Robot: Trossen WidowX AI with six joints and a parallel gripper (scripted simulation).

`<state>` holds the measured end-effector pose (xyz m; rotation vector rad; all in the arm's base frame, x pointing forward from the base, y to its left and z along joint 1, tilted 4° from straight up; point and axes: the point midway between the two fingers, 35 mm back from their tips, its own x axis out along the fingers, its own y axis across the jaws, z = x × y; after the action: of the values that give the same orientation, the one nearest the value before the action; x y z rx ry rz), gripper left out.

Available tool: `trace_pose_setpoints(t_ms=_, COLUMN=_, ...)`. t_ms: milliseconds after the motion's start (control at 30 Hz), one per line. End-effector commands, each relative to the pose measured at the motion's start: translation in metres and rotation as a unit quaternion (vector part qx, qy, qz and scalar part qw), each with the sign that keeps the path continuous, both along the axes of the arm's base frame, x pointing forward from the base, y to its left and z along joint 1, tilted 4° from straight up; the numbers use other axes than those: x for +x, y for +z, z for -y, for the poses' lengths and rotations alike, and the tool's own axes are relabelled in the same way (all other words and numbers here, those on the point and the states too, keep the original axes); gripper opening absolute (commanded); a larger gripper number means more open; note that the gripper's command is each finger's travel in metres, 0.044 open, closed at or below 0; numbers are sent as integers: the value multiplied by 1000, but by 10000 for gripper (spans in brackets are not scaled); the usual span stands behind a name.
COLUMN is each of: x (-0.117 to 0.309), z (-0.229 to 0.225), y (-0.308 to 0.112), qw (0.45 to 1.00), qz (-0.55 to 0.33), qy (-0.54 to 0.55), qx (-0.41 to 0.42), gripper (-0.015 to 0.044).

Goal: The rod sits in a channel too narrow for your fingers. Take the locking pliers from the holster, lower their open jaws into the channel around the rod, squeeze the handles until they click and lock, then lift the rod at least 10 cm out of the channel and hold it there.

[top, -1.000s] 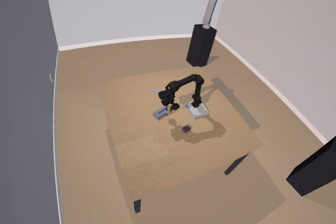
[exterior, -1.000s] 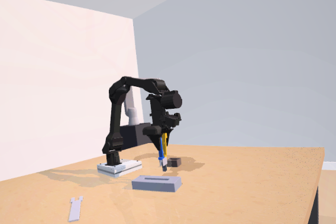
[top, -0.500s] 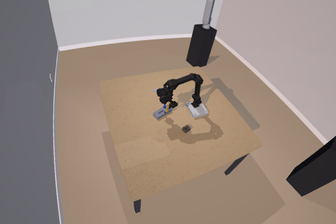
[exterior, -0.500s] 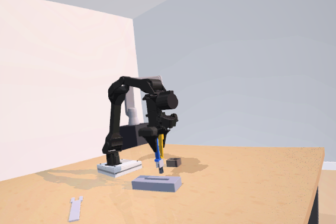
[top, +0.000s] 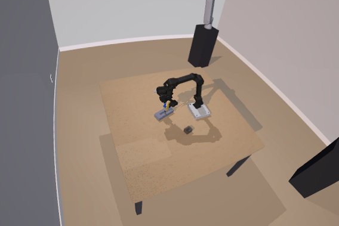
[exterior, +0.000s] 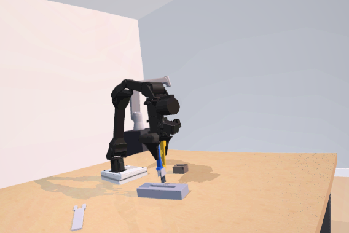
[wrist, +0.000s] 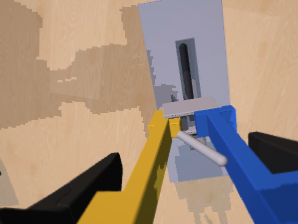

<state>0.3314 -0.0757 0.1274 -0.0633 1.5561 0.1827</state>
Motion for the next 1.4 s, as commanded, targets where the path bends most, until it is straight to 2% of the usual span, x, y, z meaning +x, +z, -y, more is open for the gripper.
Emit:
trace_pose_setpoints(t_ms=0, x=0, z=9, y=1, qw=1000, qz=2, qy=2, qx=-2, gripper=321)
trace_pose_setpoints(t_ms=1367, x=0, z=14, y=0, qw=1000, qz=4, qy=2, qx=-2, gripper=321)
